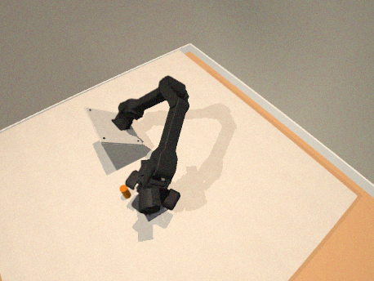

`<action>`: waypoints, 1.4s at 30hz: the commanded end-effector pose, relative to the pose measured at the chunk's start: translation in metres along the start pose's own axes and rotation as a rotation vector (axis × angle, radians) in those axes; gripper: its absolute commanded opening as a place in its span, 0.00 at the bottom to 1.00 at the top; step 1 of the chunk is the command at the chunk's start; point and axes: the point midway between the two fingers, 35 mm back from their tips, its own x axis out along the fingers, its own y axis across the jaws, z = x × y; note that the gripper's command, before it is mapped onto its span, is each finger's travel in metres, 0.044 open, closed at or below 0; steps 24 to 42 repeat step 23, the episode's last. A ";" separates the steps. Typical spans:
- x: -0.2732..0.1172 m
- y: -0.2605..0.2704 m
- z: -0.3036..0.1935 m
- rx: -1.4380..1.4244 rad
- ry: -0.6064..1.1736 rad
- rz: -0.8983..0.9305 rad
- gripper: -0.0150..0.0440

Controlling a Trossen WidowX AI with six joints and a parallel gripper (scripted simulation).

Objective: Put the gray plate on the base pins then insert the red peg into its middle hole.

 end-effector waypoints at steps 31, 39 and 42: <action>-0.022 0.001 0.000 -0.005 0.001 -0.002 0.51; -0.022 0.001 0.000 -0.005 0.001 -0.002 0.51; -0.022 0.001 0.000 -0.005 0.001 -0.002 0.51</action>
